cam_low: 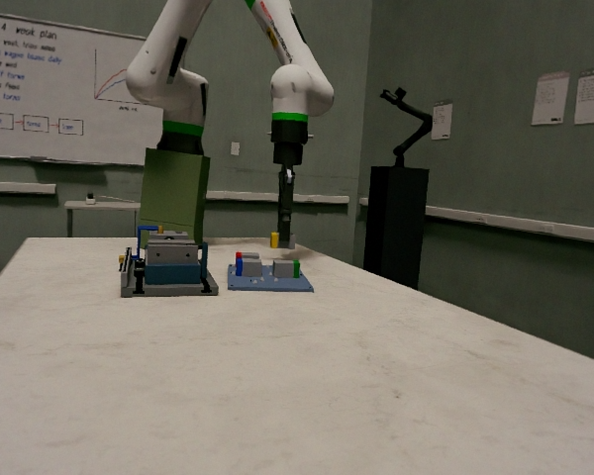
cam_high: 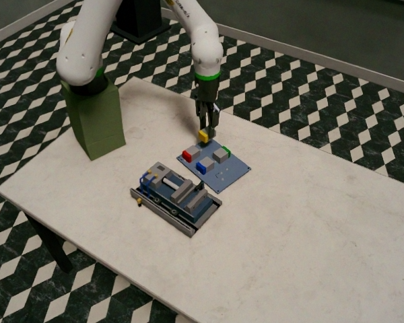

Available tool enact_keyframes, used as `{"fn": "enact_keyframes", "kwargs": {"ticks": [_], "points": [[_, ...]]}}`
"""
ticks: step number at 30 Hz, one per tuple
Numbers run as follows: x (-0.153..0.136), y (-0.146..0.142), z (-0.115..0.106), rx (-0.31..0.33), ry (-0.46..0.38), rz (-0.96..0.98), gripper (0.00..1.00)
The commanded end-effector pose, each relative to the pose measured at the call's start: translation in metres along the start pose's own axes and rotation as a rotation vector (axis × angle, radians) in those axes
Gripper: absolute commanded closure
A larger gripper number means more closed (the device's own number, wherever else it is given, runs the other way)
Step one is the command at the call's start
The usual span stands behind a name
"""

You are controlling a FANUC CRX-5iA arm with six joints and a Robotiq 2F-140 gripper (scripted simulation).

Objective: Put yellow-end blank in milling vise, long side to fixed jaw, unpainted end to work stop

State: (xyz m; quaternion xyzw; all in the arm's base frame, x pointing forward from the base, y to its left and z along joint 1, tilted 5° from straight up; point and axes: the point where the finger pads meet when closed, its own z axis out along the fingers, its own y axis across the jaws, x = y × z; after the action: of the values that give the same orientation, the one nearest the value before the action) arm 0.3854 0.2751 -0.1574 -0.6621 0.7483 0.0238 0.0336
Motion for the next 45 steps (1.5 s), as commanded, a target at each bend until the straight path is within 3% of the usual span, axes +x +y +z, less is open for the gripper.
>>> {"fn": "enact_keyframes", "kwargs": {"ticks": [1, 19, 33, 45], "points": [[-0.001, -0.001, -0.003, 0.001, -0.001, 0.000, 0.90], [0.000, -0.001, -0.034, 0.001, -0.001, 0.000, 0.90], [-0.001, -0.001, -0.076, 0.001, -0.001, 0.000, 0.90], [-0.001, -0.001, -0.078, 0.001, -0.001, 0.000, 0.90]]}}
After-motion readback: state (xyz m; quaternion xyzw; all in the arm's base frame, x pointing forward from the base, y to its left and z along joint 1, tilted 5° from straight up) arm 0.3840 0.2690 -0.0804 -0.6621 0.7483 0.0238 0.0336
